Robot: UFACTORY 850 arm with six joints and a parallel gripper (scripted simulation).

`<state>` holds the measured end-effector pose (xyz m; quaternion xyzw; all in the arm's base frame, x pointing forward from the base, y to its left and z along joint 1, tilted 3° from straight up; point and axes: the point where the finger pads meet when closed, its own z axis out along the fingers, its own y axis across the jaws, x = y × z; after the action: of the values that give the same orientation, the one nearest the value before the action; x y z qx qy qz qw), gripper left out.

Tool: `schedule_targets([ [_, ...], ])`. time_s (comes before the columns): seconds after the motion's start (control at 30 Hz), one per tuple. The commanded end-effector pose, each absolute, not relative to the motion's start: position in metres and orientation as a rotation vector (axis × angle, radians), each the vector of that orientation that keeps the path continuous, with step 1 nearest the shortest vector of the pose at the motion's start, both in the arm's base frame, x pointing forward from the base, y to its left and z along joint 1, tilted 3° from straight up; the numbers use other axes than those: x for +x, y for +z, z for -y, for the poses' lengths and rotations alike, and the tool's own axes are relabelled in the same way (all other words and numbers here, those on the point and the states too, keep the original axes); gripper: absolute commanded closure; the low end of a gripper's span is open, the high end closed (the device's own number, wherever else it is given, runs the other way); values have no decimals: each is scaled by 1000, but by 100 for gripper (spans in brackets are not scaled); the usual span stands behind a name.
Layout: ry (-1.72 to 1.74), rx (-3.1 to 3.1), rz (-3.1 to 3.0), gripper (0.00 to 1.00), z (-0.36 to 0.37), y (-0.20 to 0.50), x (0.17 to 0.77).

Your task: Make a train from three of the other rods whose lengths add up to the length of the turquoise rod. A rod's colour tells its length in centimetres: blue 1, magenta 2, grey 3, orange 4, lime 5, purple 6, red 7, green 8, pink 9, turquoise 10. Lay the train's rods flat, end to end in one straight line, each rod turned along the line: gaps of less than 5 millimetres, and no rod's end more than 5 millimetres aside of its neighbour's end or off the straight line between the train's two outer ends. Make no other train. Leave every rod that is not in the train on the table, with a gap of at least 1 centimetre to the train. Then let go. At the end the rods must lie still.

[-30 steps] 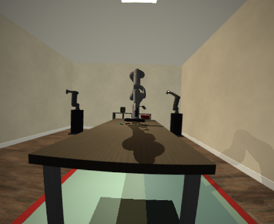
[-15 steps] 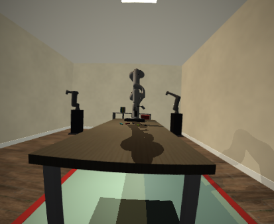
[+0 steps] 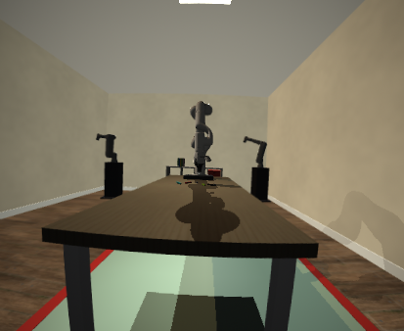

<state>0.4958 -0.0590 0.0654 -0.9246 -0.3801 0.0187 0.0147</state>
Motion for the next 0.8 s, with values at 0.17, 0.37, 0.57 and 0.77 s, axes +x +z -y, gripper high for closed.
schedule_targets([
  [0.17,81,-3032,822,96,63,66,494],
  [0.37,80,-3108,494,96,67,67,491],
  [0.57,79,-3143,224,96,70,67,489],
  [0.77,78,-3155,7,96,73,67,487],
])
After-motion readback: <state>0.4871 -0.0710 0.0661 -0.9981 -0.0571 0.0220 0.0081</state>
